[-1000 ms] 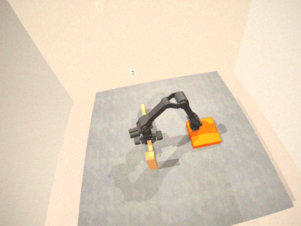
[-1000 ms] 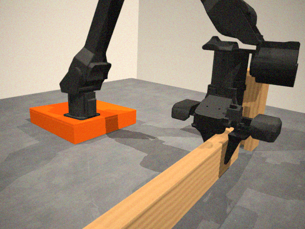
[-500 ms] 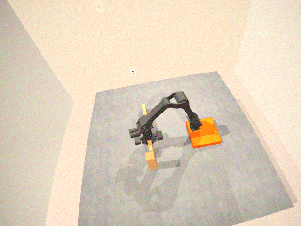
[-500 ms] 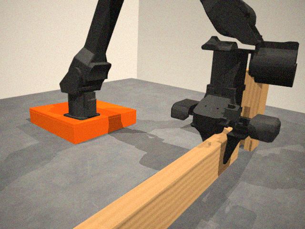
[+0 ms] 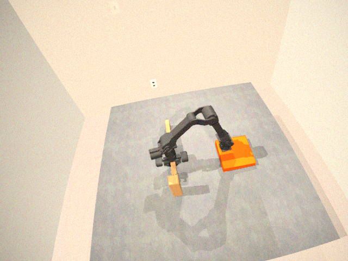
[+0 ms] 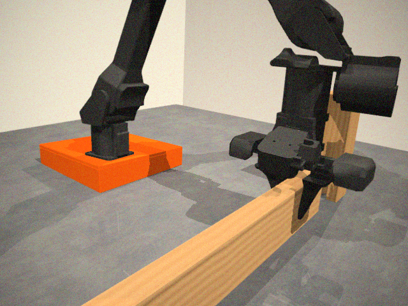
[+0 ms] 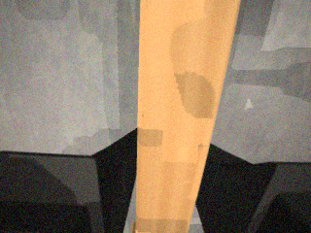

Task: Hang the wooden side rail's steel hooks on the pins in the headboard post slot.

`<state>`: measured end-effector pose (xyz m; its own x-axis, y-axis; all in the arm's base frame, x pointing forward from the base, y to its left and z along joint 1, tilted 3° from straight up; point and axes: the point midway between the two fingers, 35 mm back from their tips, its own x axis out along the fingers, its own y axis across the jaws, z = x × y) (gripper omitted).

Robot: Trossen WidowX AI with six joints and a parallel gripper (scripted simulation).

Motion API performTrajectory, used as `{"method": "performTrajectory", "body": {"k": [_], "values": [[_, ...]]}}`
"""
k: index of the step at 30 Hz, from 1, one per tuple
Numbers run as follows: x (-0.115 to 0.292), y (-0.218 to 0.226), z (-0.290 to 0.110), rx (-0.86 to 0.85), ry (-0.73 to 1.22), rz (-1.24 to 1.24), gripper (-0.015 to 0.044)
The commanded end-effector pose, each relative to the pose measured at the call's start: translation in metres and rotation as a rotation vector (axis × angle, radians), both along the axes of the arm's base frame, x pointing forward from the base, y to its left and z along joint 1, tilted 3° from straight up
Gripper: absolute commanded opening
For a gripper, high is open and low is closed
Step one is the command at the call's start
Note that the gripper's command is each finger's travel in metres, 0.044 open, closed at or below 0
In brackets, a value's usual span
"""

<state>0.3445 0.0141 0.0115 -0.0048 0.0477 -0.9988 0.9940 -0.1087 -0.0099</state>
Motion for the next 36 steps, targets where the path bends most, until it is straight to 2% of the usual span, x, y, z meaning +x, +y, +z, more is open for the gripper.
{"method": "performTrajectory", "body": {"k": [1, 36], "values": [[0.0008, -0.0003, 0.0021, 0.001, 0.0, -0.013, 0.0], [0.0008, -0.0006, 0.008, 0.0, 0.0, -0.013, 0.0]]}}
